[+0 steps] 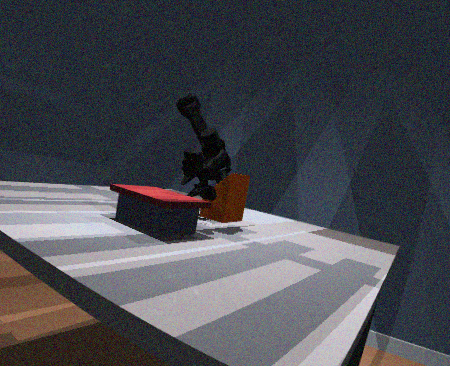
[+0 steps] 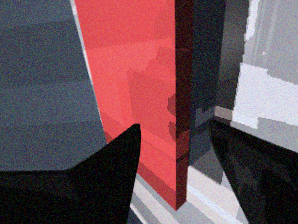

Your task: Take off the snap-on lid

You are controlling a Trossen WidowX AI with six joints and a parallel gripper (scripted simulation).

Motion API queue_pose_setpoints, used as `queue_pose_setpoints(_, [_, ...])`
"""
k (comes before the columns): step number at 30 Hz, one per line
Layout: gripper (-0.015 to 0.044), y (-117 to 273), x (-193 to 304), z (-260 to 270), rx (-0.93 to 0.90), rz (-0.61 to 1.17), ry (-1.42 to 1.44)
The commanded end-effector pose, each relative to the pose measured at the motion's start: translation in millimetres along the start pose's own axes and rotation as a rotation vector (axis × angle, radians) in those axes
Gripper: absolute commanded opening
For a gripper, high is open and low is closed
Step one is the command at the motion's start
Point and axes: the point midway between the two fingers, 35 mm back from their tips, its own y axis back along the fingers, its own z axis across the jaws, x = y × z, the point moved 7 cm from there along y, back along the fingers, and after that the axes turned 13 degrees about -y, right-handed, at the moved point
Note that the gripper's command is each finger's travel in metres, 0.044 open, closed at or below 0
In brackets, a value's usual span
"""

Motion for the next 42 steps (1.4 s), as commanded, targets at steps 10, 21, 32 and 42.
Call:
queue_pose_setpoints(10, [0.0235, -22, -1, -1, -0.005, -0.003, 0.007])
queue_pose_setpoints(21, [0.0156, -33, -3, -2, -0.012, -0.006, 0.009])
queue_pose_setpoints(32, [0.0063, -33, -3, -2, -0.012, -0.006, 0.009])
queue_pose_setpoints(42, [0.0000, -31, -4, -1, -0.012, -0.009, 0.006])
